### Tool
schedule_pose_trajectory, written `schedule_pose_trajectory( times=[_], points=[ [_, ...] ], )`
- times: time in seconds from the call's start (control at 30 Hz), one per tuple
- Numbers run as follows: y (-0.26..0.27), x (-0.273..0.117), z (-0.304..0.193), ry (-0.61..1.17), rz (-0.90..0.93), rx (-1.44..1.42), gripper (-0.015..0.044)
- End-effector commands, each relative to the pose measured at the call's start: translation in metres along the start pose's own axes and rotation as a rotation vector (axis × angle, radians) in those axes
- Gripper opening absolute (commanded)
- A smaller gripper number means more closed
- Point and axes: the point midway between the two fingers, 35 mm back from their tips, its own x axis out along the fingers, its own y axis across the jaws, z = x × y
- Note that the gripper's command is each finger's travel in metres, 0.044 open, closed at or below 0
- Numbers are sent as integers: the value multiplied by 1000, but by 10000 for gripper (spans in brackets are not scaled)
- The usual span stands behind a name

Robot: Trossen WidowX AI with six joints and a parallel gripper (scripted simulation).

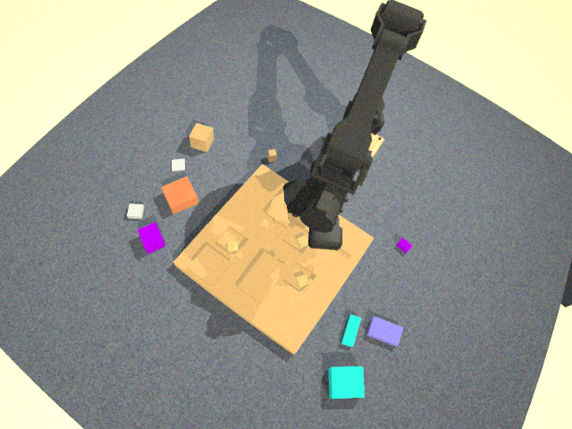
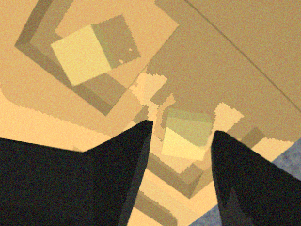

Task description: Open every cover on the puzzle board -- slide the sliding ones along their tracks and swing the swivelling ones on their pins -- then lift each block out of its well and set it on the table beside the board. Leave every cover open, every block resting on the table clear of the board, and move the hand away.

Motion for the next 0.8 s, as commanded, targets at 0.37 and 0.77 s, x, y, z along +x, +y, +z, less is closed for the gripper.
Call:
schedule_pose_trajectory(
  times=[0.37, 0.77],
  points=[
    [0, 0, 0, 0, -1, 0, 80],
    [1, -10, 0, 1, -2, 0, 80]
  ],
)
